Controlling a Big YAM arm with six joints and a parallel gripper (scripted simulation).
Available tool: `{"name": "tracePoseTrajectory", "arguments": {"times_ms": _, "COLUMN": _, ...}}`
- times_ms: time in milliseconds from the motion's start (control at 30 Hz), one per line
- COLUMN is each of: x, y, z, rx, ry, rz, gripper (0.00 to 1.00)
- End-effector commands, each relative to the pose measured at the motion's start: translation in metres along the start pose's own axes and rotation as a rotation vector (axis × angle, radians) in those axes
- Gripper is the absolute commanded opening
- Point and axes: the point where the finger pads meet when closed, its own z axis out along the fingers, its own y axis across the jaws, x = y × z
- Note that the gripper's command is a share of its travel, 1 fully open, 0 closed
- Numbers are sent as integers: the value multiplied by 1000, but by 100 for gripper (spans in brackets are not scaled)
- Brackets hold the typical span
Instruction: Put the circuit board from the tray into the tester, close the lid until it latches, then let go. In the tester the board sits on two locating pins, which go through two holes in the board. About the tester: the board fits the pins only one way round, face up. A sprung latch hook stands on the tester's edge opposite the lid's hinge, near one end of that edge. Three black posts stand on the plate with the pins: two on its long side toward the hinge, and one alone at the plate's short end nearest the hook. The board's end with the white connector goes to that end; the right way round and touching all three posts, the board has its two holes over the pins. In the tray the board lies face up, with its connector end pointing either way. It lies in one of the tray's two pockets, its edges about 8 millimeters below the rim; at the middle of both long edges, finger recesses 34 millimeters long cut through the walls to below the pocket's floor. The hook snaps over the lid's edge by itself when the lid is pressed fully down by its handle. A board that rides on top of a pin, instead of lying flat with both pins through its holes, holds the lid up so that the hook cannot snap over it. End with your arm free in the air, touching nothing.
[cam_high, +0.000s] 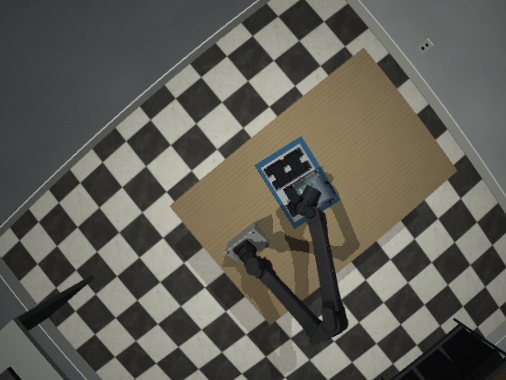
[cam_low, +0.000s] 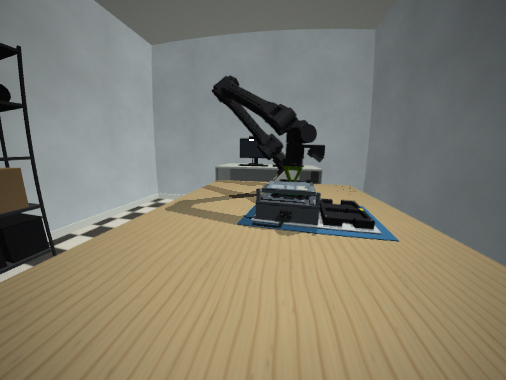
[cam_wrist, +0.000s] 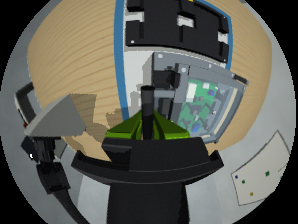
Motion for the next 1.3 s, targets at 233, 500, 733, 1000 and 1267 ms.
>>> {"name": "tracePoseTrajectory", "arguments": {"times_ms": 233, "x": 0, "y": -16, "z": -4, "rx": -10, "ry": -12, "rz": 33, "gripper": 0}}
{"name": "tracePoseTrajectory", "arguments": {"times_ms": 500, "x": 1, "y": -16, "z": -4, "rx": -9, "ry": -12, "rz": 33, "gripper": 0}}
{"name": "tracePoseTrajectory", "arguments": {"times_ms": 733, "x": 1, "y": -16, "z": -4, "rx": -9, "ry": -12, "rz": 33, "gripper": 0}}
{"name": "tracePoseTrajectory", "arguments": {"times_ms": 1000, "x": 2, "y": -14, "z": -4, "rx": -10, "ry": -11, "rz": 31, "gripper": 48}}
{"name": "tracePoseTrajectory", "arguments": {"times_ms": 1267, "x": 2, "y": -12, "z": -4, "rx": -7, "ry": -10, "rz": 30, "gripper": 48}}
